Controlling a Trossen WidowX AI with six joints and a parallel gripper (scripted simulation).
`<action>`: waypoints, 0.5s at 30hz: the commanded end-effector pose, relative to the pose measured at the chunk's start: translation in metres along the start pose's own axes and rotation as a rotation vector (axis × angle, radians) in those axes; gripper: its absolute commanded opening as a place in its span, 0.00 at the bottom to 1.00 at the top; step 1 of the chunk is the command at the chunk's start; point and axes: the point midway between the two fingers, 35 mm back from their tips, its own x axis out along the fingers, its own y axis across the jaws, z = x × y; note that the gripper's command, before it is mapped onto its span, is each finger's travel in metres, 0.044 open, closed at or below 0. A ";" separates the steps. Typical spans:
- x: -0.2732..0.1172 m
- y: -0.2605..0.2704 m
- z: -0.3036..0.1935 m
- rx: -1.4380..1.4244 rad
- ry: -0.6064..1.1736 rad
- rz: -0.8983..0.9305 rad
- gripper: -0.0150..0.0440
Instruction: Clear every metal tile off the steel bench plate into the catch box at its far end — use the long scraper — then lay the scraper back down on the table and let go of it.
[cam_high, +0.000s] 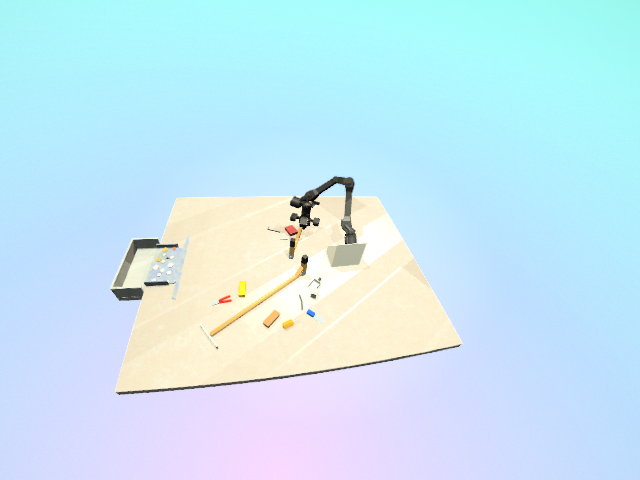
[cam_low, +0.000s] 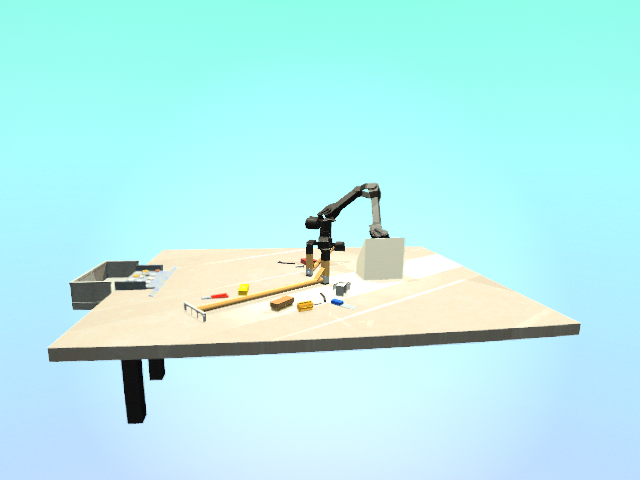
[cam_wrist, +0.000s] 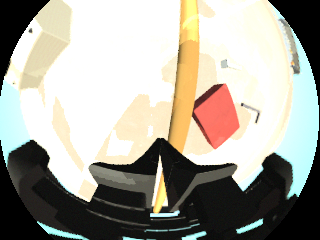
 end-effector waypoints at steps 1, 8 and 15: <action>0.000 -0.006 -0.001 0.005 0.003 -0.001 0.25; 0.000 -0.013 -0.001 0.005 0.003 -0.001 0.25; 0.000 -0.020 -0.001 0.006 0.003 -0.001 0.25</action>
